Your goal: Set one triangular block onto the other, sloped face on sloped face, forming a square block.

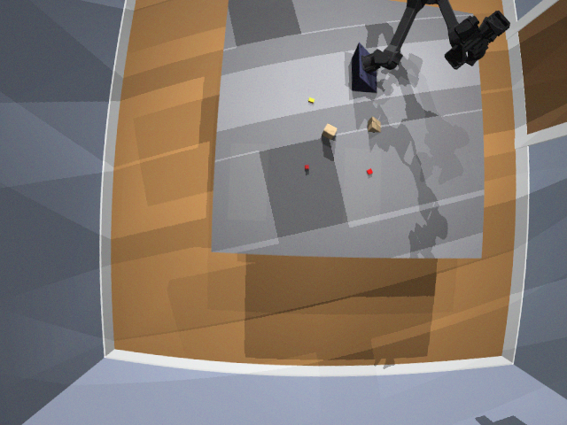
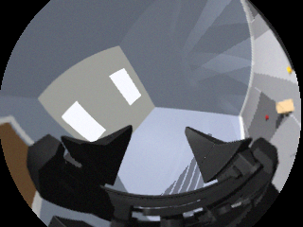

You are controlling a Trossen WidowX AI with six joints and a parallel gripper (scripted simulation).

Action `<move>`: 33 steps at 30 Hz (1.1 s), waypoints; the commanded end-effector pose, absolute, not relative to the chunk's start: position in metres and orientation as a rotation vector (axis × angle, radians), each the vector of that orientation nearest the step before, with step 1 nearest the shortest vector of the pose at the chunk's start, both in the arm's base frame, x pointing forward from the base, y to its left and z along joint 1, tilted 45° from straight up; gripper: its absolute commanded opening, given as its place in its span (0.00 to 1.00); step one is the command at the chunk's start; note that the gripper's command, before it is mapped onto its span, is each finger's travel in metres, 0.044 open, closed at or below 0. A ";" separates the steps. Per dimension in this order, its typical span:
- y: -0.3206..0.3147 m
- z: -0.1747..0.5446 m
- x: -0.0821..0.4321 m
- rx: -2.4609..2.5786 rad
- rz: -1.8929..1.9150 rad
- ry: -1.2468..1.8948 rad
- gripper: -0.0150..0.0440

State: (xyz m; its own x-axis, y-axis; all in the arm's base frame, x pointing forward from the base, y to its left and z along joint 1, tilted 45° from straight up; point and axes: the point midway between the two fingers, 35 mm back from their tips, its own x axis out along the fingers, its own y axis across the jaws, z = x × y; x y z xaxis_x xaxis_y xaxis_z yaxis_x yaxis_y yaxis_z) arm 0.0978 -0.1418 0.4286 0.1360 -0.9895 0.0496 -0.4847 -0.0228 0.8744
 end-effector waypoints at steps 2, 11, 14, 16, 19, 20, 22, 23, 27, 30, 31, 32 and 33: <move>-0.142 0.430 0.102 1.601 -0.808 -1.446 1.00; -0.152 0.437 0.182 1.166 -0.929 -1.076 1.00; -0.159 0.425 0.221 0.985 -0.981 -0.867 1.00; -0.166 0.414 0.247 0.878 -1.007 -0.724 1.00; -0.177 0.390 0.283 0.733 -1.033 -0.504 1.00; -0.181 0.380 0.294 0.689 -1.038 -0.429 1.00; -0.191 0.355 0.317 0.597 -1.043 -0.258 1.00; -0.196 0.342 0.328 0.555 -1.041 -0.171 1.00; -0.214 0.282 0.358 0.425 -1.010 0.163 1.00; -0.227 0.233 0.371 0.361 -0.959 0.413 1.00; -0.231 0.216 0.373 0.346 -0.936 0.496 1.00; -0.234 0.198 0.375 0.335 -0.910 0.578 1.00; -0.237 0.181 0.375 0.327 -0.880 0.659 1.00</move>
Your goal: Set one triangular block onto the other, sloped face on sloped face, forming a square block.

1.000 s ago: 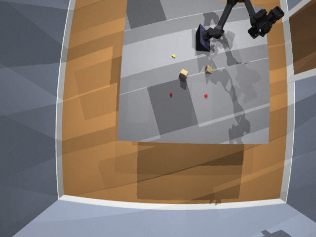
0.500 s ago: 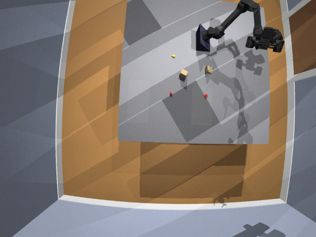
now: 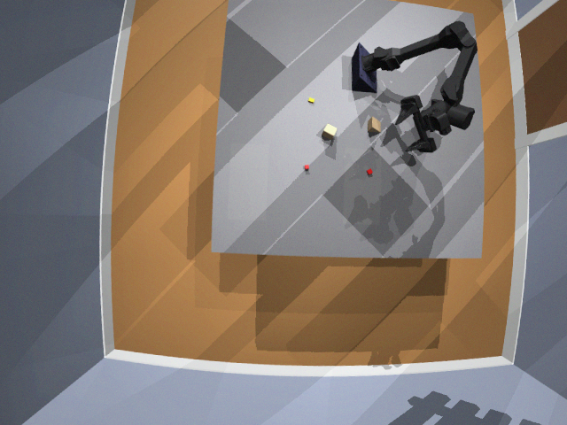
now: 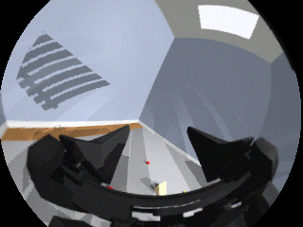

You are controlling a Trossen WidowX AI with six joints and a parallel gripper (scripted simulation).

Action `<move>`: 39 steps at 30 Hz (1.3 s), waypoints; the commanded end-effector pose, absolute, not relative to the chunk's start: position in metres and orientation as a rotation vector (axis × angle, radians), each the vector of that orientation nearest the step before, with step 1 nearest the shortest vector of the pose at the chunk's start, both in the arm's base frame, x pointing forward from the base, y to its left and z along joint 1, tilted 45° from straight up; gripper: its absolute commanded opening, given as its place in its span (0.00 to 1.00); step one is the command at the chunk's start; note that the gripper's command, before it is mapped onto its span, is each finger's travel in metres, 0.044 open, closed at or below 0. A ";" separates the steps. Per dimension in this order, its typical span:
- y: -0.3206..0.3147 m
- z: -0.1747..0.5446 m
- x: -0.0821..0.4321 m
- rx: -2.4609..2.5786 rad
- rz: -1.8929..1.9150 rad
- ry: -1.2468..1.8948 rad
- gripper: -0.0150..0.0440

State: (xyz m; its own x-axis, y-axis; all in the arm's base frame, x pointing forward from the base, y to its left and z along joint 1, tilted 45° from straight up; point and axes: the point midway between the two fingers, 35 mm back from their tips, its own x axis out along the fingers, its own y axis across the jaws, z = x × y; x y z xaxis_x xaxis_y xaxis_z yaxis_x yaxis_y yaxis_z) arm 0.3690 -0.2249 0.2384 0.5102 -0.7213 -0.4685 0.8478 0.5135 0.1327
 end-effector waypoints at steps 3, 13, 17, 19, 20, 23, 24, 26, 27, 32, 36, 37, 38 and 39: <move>-0.242 0.129 0.371 0.328 -0.776 0.891 1.00; -0.224 -0.015 0.316 0.623 -0.238 1.472 1.00; -0.207 -0.049 0.291 0.868 0.018 1.544 1.00; -0.199 -0.060 0.281 0.998 0.128 1.536 1.00; -0.197 -0.062 0.279 1.034 0.156 1.529 1.00; -0.197 -0.063 0.278 1.046 0.165 1.526 1.00; -0.197 -0.063 0.278 1.046 0.165 1.526 1.00; -0.197 -0.063 0.278 1.046 0.165 1.526 1.00; -0.197 -0.063 0.278 1.046 0.165 1.526 1.00; -0.197 -0.063 0.278 1.046 0.165 1.526 1.00; -0.194 -0.066 0.279 1.046 0.165 1.526 1.00; -0.193 -0.067 0.280 1.046 0.165 1.526 1.00; -0.192 -0.069 0.280 1.046 0.165 1.526 1.00; -0.191 -0.070 0.281 1.046 0.164 1.526 1.00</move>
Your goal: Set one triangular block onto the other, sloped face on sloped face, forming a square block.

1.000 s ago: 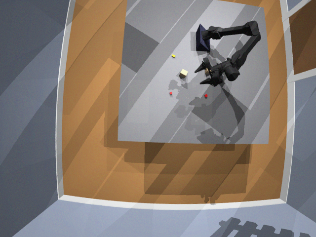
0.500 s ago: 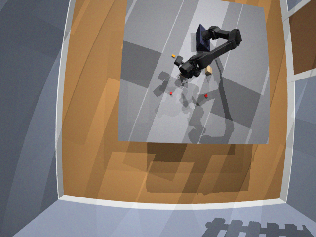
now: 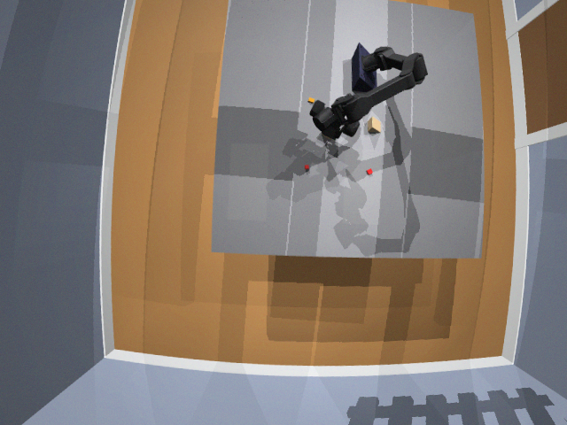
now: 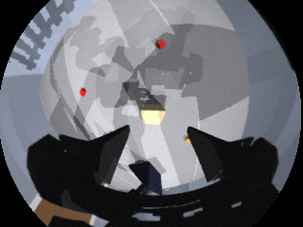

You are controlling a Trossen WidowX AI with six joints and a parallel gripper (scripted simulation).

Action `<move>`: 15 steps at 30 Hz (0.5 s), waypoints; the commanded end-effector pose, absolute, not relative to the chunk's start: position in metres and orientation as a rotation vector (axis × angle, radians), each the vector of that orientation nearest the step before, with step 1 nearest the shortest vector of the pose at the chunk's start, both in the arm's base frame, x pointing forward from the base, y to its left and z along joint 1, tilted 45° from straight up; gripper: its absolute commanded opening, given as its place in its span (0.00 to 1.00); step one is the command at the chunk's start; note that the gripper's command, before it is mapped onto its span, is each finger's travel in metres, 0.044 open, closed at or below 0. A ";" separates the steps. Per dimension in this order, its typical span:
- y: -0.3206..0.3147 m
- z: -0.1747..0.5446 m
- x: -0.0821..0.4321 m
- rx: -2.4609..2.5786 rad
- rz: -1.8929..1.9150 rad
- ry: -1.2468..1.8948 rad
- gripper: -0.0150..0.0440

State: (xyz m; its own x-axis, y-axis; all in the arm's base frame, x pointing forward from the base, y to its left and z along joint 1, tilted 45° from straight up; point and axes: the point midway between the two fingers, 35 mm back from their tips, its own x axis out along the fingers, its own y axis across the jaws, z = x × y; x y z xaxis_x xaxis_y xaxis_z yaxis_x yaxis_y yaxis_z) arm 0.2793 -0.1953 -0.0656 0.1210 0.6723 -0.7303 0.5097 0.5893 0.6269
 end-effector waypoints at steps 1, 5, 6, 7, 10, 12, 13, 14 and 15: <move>-0.190 -0.071 0.281 1.046 0.164 1.526 1.00; -0.185 -0.076 0.282 1.046 0.164 1.526 1.00; -0.184 -0.077 0.283 1.046 0.164 1.526 1.00; -0.183 -0.078 0.283 1.046 0.164 1.526 1.00; -0.180 -0.081 0.284 1.046 0.164 1.526 1.00; -0.177 -0.084 0.285 1.046 0.164 1.526 1.00; -0.176 -0.085 0.285 1.046 0.164 1.525 1.00; -0.175 -0.086 0.285 1.046 0.164 1.525 1.00; -0.174 -0.087 0.286 1.046 0.164 1.525 1.00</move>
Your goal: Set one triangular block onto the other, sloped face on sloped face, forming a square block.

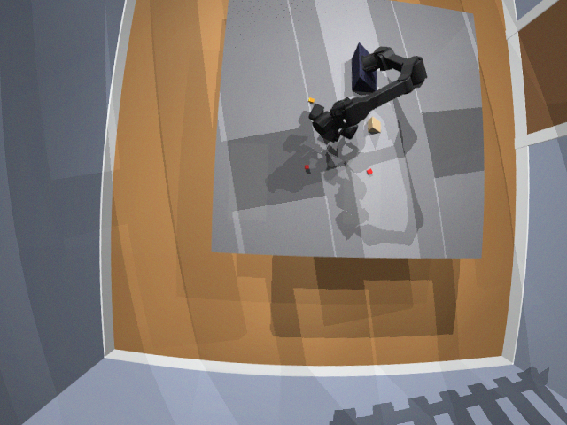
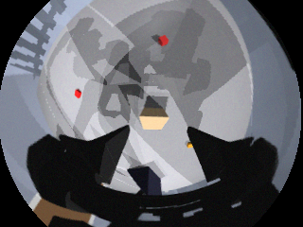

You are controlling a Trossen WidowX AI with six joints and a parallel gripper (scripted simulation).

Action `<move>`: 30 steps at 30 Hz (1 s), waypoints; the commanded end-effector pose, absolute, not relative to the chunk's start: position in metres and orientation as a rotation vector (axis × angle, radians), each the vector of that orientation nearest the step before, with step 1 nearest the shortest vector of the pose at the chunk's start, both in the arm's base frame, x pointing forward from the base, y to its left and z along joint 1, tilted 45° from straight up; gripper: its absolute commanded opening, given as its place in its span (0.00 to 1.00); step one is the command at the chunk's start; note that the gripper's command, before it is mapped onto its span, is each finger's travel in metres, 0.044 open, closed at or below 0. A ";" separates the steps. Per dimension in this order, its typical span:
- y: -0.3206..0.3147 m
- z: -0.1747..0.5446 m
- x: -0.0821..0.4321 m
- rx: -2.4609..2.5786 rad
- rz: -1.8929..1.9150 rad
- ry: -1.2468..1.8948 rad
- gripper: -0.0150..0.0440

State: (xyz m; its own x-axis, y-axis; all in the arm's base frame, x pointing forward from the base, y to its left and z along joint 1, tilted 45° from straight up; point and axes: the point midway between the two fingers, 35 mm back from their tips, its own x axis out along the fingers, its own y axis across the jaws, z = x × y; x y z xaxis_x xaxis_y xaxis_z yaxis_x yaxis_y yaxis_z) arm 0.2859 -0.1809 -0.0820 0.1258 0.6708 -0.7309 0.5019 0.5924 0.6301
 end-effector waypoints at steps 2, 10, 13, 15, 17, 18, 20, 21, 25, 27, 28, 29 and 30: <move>-0.171 -0.089 0.286 1.046 0.164 1.525 1.00; -0.162 -0.098 0.288 1.046 0.164 1.525 1.00; -0.158 -0.101 0.289 1.046 0.164 1.525 1.00; -0.155 -0.103 0.289 1.046 0.165 1.525 1.00; -0.153 -0.105 0.289 1.046 0.165 1.525 1.00; -0.152 -0.106 0.289 1.047 0.165 1.525 1.00; -0.149 -0.109 0.290 1.047 0.165 1.525 1.00; -0.148 -0.110 0.290 1.047 0.165 1.525 1.00; -0.143 -0.114 0.290 1.047 0.166 1.525 1.00; -0.140 -0.116 0.290 1.047 0.167 1.525 1.00; -0.139 -0.117 0.290 1.048 0.167 1.525 1.00; -0.138 -0.118 0.290 1.048 0.167 1.525 1.00; -0.136 -0.119 0.291 1.048 0.167 1.525 1.00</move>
